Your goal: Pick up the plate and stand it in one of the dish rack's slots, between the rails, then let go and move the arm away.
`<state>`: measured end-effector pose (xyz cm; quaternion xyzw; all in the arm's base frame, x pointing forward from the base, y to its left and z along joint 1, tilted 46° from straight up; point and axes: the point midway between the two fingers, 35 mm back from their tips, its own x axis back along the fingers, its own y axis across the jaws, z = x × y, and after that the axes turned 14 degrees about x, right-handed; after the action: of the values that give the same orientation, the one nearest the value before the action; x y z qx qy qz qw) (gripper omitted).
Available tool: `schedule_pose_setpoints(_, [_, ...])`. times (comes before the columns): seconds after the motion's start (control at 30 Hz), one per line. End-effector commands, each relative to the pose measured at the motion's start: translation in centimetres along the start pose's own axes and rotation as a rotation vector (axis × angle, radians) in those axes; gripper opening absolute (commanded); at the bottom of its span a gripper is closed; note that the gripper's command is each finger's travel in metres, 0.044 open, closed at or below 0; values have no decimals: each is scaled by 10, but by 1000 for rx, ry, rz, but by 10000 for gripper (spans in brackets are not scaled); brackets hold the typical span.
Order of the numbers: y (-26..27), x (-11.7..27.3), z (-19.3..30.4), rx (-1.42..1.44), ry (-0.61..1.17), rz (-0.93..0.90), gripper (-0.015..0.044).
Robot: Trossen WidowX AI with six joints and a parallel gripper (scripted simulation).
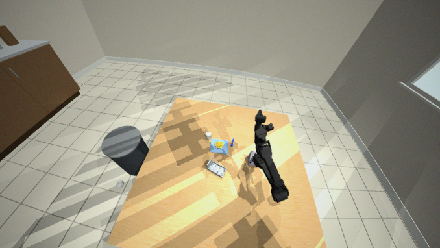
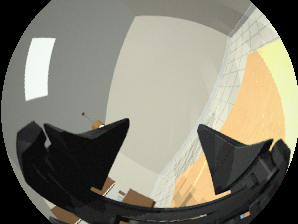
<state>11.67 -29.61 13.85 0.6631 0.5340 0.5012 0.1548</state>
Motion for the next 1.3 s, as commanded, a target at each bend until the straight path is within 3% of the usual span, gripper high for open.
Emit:
schedule_pose_setpoints(0.0, [3, -5, 12, 116, 60, 30, 400])
schedule_pose_setpoints(0.67, [5, -18, 72, 700, 412, 123, 400])
schedule_pose_setpoints(1.27, [-2, -15, 125, 1180, 798, 90, 400])
